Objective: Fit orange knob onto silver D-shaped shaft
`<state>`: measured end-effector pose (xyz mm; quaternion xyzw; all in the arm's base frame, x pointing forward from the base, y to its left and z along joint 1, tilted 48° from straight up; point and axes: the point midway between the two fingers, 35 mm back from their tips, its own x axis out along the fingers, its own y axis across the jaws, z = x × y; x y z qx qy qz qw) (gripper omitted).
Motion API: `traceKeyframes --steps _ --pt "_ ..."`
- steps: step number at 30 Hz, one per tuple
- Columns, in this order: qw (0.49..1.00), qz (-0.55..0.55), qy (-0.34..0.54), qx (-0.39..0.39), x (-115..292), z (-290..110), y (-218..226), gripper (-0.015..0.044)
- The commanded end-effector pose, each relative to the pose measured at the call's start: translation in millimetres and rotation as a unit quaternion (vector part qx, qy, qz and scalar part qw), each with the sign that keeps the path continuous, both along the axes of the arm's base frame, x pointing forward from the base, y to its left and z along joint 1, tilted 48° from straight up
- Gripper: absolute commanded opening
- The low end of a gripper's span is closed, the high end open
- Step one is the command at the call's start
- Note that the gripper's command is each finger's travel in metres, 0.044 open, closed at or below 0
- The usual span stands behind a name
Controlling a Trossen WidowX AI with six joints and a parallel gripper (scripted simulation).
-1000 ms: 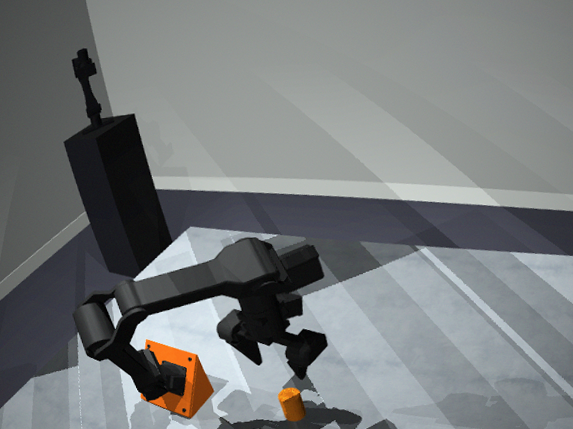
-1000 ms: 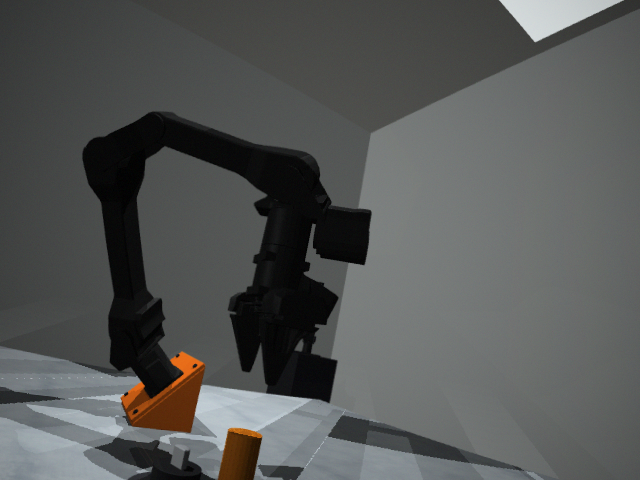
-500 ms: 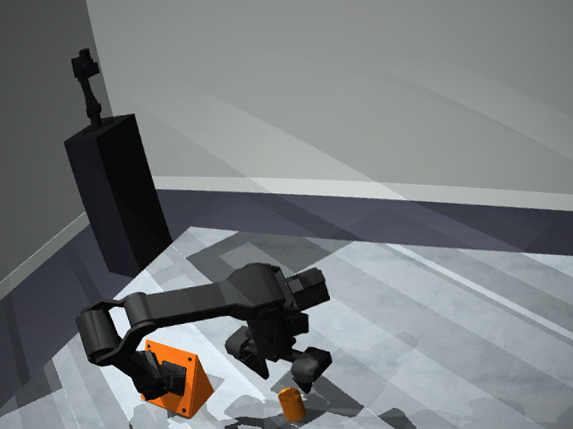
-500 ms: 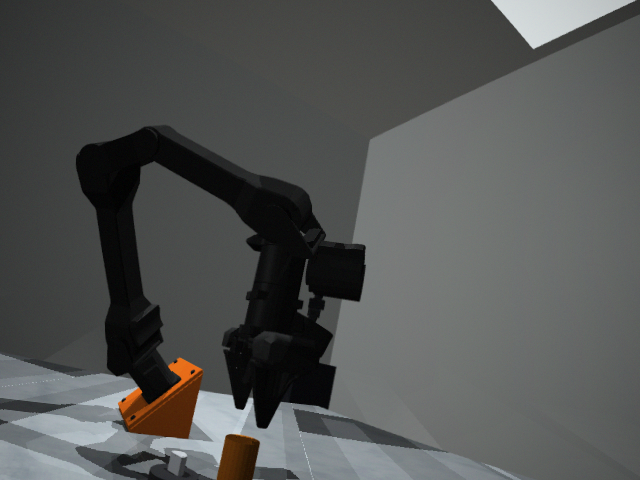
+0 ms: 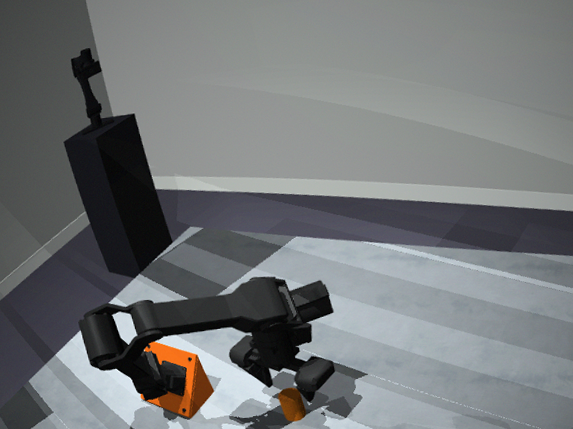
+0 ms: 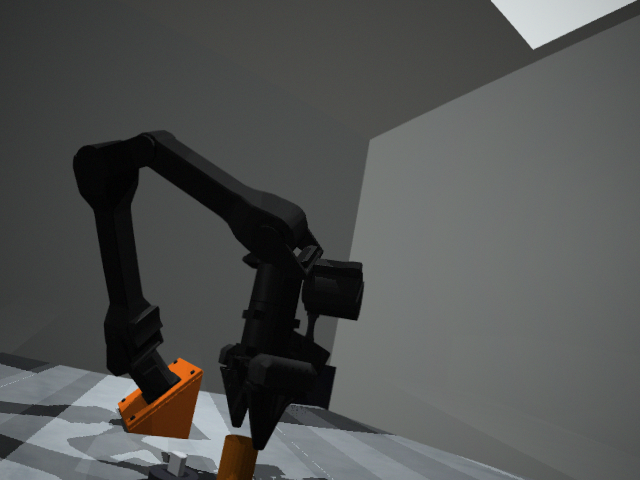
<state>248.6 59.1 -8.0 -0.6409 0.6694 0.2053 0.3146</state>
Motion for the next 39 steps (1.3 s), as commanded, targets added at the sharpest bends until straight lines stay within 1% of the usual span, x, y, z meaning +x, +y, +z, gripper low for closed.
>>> traceKeyframes --steps 1,32,39 --pt "1.0 0.001 0.003 -0.004 -0.3 -4.9 -7.2 0.044" --pt "1.0 0.001 0.003 -0.006 -1.3 -35.4 -42.8 0.044" --pt "1.0 0.001 0.003 -0.006 -1.3 -35.4 -42.8 0.0256"
